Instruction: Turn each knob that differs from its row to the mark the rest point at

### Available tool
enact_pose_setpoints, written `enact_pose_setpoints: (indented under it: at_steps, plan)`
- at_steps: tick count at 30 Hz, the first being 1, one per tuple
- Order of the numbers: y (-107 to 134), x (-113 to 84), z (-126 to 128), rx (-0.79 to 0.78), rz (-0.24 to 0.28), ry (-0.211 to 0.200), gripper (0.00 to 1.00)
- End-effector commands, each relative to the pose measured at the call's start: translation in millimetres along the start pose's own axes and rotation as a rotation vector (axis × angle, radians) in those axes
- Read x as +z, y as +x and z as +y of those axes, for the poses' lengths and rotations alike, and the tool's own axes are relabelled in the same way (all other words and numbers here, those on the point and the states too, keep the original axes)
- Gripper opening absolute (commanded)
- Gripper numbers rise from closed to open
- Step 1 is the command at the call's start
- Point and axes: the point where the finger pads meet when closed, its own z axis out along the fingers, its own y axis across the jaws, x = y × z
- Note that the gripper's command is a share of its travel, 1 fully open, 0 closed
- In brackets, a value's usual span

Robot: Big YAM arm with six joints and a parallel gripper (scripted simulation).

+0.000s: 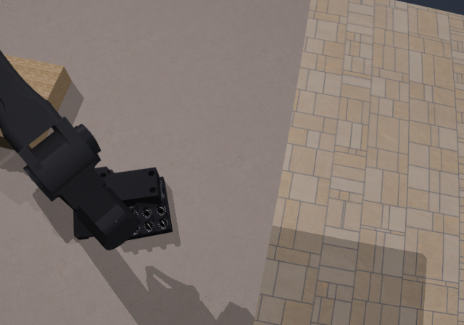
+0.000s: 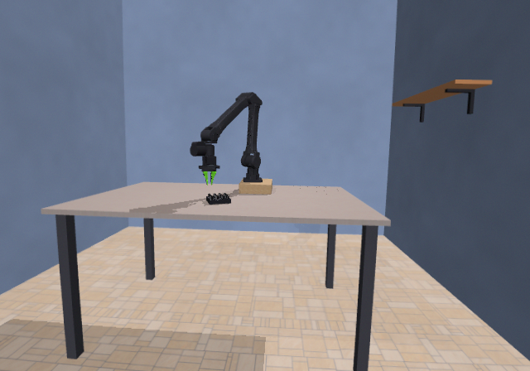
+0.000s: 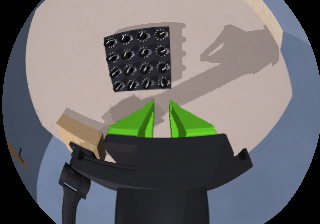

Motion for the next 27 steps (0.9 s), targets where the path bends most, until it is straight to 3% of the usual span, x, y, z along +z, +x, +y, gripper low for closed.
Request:
enact_pose_setpoints:
  at_steps: [1,23,27]
  plan:
    - [-16.8,-32.2,-23.8,-0.009,-0.055,0.065,0.19]
    - [-17.5,-31.7,-26.1,-0.006,-0.061,0.072,0.19]
    - [-18.6,-24.0,-28.0,-0.007,-0.059,0.069,0.19]
